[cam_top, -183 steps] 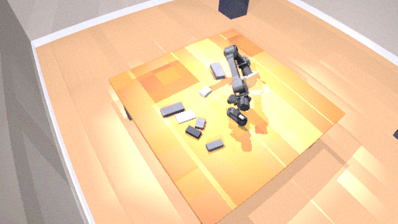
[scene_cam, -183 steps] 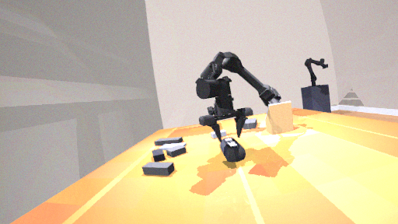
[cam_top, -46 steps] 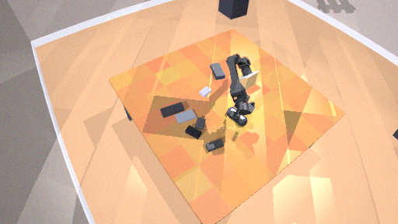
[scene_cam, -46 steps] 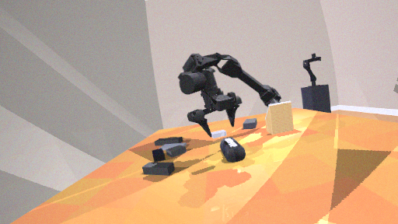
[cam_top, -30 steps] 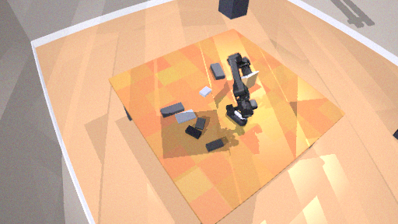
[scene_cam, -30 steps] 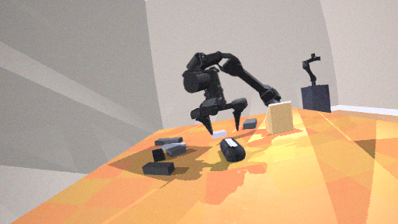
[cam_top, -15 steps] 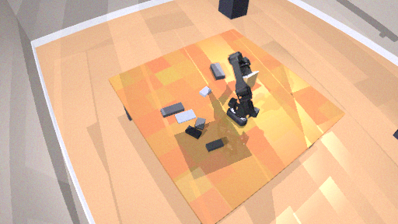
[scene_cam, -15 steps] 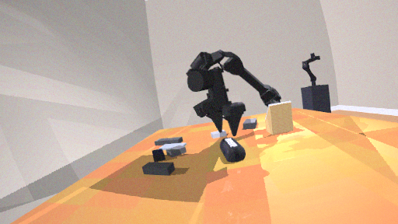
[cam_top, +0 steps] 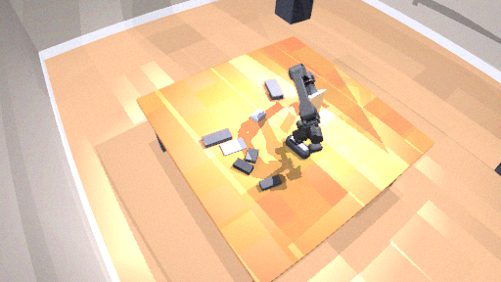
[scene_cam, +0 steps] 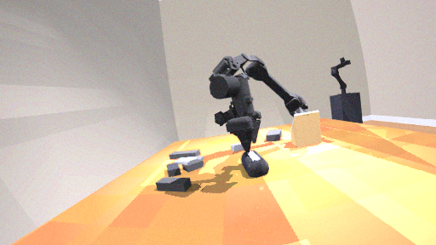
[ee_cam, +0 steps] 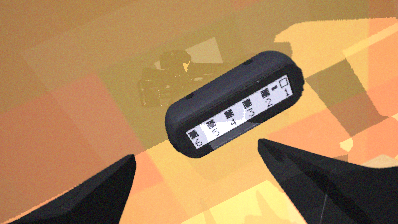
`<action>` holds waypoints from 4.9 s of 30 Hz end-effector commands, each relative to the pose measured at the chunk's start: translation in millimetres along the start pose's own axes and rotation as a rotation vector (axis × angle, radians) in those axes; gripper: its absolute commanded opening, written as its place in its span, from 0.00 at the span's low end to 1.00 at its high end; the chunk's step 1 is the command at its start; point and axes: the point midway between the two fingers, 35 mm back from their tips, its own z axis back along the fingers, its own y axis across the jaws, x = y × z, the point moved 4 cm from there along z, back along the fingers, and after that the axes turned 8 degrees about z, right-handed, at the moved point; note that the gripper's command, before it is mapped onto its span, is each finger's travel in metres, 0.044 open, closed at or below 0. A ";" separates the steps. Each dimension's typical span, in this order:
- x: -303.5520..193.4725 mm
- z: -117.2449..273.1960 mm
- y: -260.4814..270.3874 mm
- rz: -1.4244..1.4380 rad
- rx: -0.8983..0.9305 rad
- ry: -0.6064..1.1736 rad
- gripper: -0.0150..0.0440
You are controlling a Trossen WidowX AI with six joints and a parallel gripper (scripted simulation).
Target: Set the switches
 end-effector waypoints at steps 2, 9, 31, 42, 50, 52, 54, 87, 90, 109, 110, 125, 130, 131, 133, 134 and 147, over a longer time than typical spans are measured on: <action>-12.3 -5.1 1.6 -0.888 0.033 -0.023 1.00; -14.6 -5.7 2.4 -1.130 0.044 -0.021 1.00; -14.2 -9.9 2.7 -1.130 0.044 -0.021 1.00; -12.8 -28.0 3.8 -1.130 0.044 -0.021 1.00; -12.1 -41.1 4.0 -1.130 0.044 -0.022 1.00; -12.0 -44.3 4.0 -1.131 0.044 -0.022 1.00; -11.9 -47.6 4.0 -1.131 0.044 -0.022 1.00; -11.9 -66.1 3.4 -1.131 0.043 -0.023 0.81; -11.9 -65.6 3.3 -1.131 0.043 -0.023 0.81; -11.4 -54.0 -0.1 -1.131 0.043 -0.023 0.83; -11.4 -53.1 -0.4 -1.131 0.043 -0.023 0.83; -10.8 -43.3 -4.0 -1.131 0.043 -0.022 0.82; -10.4 -39.0 -5.9 -1.130 0.043 -0.022 0.82; -10.3 -38.3 -6.2 -1.130 0.043 -0.022 0.82; -10.2 -36.8 -6.8 -1.130 0.043 -0.022 0.82; -10.1 -36.1 -7.2 -1.130 0.043 -0.022 0.82; -9.1 -27.1 -12.0 -1.130 0.043 -0.022 0.82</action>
